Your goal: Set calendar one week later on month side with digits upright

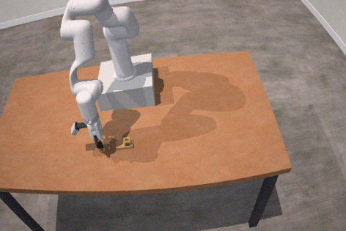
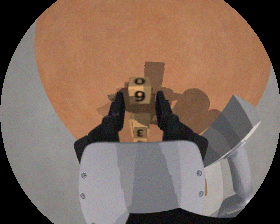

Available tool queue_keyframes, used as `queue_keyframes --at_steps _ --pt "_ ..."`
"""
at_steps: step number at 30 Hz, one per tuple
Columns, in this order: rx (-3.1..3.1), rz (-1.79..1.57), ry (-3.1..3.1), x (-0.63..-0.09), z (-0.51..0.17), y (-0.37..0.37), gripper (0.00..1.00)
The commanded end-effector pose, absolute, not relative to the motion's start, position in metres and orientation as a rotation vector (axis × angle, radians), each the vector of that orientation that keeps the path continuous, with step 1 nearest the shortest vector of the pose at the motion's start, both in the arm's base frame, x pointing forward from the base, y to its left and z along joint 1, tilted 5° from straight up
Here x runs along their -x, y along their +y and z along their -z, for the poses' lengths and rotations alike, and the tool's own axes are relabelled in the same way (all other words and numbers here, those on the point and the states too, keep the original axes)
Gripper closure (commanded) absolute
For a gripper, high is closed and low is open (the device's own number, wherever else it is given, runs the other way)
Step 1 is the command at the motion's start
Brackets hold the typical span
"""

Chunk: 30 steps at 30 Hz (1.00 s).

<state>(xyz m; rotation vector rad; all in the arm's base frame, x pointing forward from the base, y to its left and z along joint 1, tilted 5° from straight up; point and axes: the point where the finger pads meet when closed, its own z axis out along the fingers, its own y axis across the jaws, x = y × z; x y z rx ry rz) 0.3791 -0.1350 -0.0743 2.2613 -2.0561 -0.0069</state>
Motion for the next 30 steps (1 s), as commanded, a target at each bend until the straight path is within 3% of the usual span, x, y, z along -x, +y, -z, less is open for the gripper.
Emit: queue_keyframes --at_steps 1,30 --pt "-2.263 0.002 -2.057 -0.381 0.073 -0.135 0.51" --pt "-2.263 0.002 -2.057 -0.379 0.1 -0.137 0.51"
